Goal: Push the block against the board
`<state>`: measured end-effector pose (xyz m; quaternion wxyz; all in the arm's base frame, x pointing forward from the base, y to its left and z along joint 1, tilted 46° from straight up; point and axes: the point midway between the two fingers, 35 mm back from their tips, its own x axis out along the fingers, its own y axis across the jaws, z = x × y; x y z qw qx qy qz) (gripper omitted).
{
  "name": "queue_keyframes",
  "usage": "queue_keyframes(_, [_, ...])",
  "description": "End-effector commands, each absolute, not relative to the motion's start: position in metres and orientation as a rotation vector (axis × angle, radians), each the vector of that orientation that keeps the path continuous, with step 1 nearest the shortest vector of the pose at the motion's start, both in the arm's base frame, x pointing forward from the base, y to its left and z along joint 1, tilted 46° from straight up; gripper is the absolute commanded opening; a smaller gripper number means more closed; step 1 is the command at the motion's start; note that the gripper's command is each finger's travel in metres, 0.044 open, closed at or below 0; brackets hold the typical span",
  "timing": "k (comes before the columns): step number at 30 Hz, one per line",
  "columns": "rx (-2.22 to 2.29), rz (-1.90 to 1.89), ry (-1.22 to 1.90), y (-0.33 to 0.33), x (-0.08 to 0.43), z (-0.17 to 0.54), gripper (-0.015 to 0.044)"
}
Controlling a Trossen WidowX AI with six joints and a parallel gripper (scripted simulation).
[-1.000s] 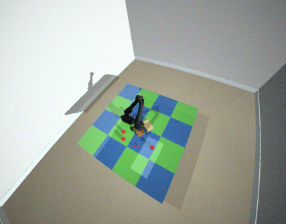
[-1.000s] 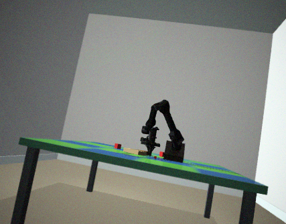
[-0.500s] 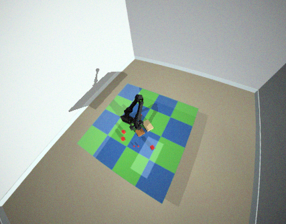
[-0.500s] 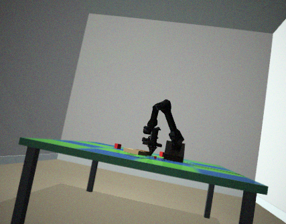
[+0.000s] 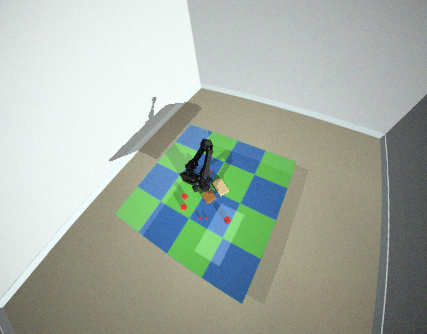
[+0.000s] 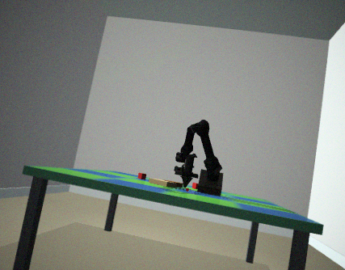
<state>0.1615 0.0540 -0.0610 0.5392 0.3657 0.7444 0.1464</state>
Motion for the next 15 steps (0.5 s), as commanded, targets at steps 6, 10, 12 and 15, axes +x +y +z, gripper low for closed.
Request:
queue_keyframes(6, [0.863,0.347,1.767,0.022,0.167,-0.028,0.0])
queue_keyframes(10, [0.862,0.348,1.768,0.015,0.167,-0.021,0.0])
queue_keyframes(12, [0.862,0.348,1.768,0.015,0.167,-0.021,0.0])
queue_keyframes(15, [0.898,0.305,1.783,0.013,0.17,-0.023,0.0])
